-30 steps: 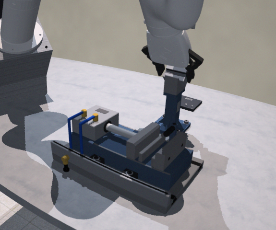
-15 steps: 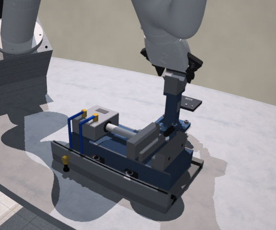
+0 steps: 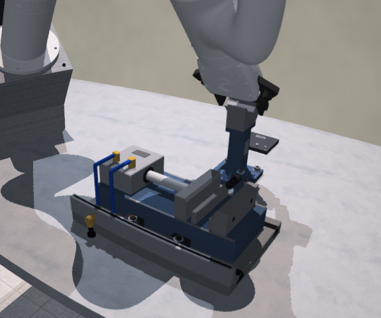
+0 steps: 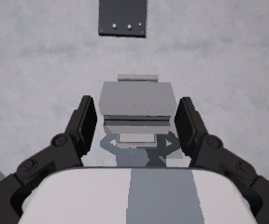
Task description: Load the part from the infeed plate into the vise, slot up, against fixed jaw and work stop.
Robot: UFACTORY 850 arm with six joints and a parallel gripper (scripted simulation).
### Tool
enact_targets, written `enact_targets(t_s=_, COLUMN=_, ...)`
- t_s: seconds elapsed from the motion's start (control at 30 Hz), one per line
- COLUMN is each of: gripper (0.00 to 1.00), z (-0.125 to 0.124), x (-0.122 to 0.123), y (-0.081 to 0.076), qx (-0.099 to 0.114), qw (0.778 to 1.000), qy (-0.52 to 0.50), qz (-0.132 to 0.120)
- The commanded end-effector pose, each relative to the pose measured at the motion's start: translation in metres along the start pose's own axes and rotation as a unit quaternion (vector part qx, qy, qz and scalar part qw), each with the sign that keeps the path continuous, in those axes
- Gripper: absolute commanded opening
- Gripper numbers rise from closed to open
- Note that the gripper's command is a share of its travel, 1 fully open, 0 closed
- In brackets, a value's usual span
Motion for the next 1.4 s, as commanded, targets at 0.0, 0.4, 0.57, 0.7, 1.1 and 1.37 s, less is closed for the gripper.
enact_targets(t_s=0.0, gripper=0.89, z=0.0005, x=0.0012, y=-0.0001, qx=0.001, qw=1.0, qy=0.0, qz=0.006)
enact_targets(t_s=0.4, gripper=0.89, z=0.0001, x=0.0039, y=-0.0001, qx=0.003, qw=1.0, qy=0.0, qz=0.018)
enact_targets(t_s=0.57, gripper=0.89, z=0.0, x=0.0041, y=-0.0001, qx=0.003, qw=1.0, qy=0.0, qz=0.019)
enact_targets(t_s=0.7, gripper=0.89, z=0.0, x=0.0042, y=-0.0001, qx=0.003, qw=1.0, qy=0.0, qz=0.02)
enact_targets(t_s=1.1, gripper=0.89, z=0.0, x=0.0043, y=-0.0001, qx=0.003, qw=1.0, qy=0.0, qz=0.02)
enact_targets(t_s=1.37, gripper=0.0, z=0.0, x=0.0043, y=-0.0001, qx=0.003, qw=1.0, qy=0.0, qz=0.02)
Point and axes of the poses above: the point where the finger pads meet when closed, its own y axis out along the fingers, its own z axis across the jaws, x = y × z, the point moved 10 cm from there along -y, back along the fingers, and after that the axes turned 8 degrees about -y, right-handed, at the moved point
